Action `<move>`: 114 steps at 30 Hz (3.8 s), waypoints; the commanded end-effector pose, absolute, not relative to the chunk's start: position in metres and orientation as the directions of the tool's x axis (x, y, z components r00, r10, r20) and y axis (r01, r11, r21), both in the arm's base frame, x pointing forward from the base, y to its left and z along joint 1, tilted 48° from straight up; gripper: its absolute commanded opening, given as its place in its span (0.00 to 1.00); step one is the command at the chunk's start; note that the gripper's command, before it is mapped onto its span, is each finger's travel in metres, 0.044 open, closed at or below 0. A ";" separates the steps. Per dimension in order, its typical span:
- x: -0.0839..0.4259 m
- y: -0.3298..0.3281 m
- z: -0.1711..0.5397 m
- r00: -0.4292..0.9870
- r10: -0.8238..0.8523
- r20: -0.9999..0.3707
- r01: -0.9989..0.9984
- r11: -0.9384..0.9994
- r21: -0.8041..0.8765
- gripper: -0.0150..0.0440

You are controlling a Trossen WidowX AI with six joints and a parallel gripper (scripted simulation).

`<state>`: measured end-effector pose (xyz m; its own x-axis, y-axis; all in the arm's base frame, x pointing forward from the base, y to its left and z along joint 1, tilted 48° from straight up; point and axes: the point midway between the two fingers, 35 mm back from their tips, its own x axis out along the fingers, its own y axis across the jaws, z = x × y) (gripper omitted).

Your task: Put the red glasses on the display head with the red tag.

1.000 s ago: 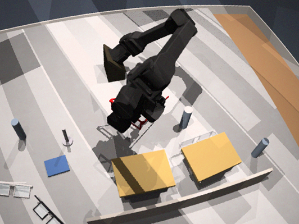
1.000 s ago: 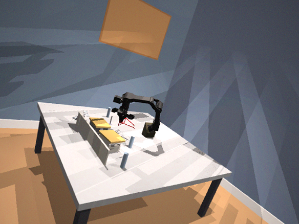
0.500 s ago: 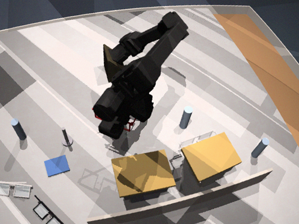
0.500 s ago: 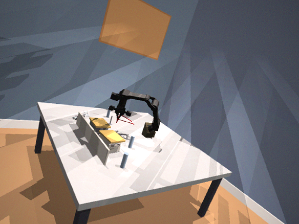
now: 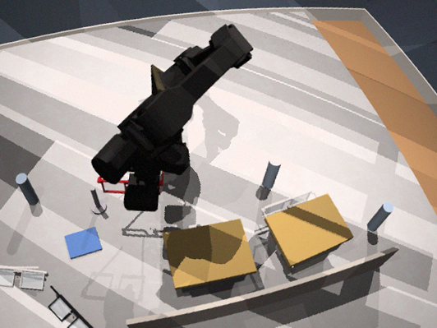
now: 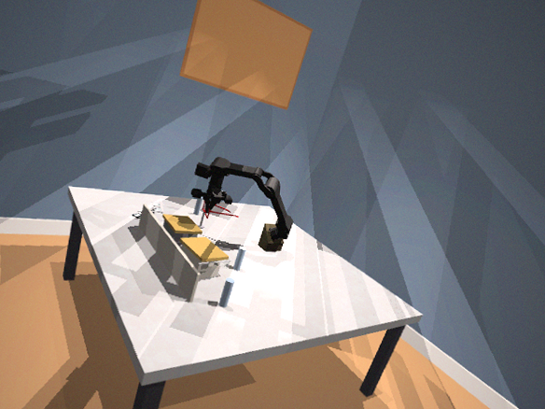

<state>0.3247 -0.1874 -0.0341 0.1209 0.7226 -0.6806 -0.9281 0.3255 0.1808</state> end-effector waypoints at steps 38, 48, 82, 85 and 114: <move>0.317 -0.181 -0.123 0.120 0.724 -0.679 -0.993 0.079 -0.091 0.25; 0.322 -0.176 -0.118 0.120 0.725 -0.678 -0.993 0.079 -0.091 0.25; 0.336 -0.158 -0.096 0.120 0.726 -0.677 -0.993 0.080 -0.091 0.25; 0.336 -0.156 -0.094 0.120 0.726 -0.677 -0.993 0.080 -0.091 0.25; 0.337 -0.153 -0.091 0.120 0.726 -0.677 -0.993 0.080 -0.091 0.25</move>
